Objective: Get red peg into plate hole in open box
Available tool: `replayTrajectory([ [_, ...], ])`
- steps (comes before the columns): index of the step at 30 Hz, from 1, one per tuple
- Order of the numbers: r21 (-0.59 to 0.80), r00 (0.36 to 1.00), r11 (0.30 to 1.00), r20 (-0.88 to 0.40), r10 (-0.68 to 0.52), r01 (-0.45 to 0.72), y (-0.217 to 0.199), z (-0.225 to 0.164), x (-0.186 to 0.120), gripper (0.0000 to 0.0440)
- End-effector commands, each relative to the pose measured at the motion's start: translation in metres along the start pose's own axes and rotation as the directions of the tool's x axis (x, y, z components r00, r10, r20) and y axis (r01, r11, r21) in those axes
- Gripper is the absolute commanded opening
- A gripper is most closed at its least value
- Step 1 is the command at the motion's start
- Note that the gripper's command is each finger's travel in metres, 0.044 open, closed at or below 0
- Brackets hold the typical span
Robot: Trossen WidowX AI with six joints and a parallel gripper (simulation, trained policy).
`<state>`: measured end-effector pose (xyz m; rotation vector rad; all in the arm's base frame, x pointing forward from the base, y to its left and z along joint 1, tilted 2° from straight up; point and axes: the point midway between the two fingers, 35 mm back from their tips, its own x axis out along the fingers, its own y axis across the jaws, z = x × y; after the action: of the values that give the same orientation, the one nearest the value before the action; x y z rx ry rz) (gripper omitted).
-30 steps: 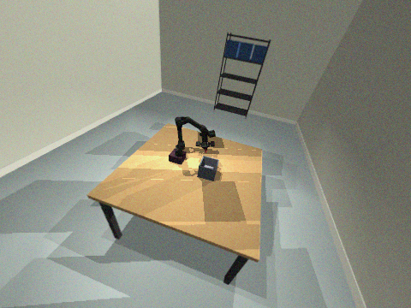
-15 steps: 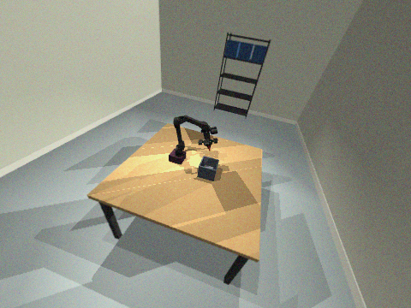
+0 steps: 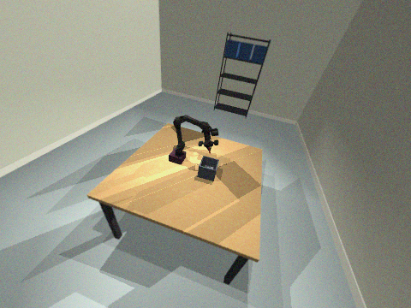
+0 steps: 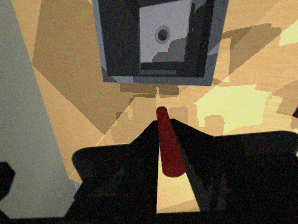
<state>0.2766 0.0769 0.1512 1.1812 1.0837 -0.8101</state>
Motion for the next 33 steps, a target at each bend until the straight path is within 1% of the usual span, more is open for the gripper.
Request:
replayTrajectory([
  [1,0.005,1.0,1.0,0.017,-0.006,0.006,0.003,0.011,-0.002,0.0],
  [20,0.029,0.994,0.995,0.047,-0.094,0.092,0.002,0.059,0.011,0.0],
  [33,0.029,0.988,0.989,0.044,-0.146,0.144,0.0,0.084,0.032,0.0],
])
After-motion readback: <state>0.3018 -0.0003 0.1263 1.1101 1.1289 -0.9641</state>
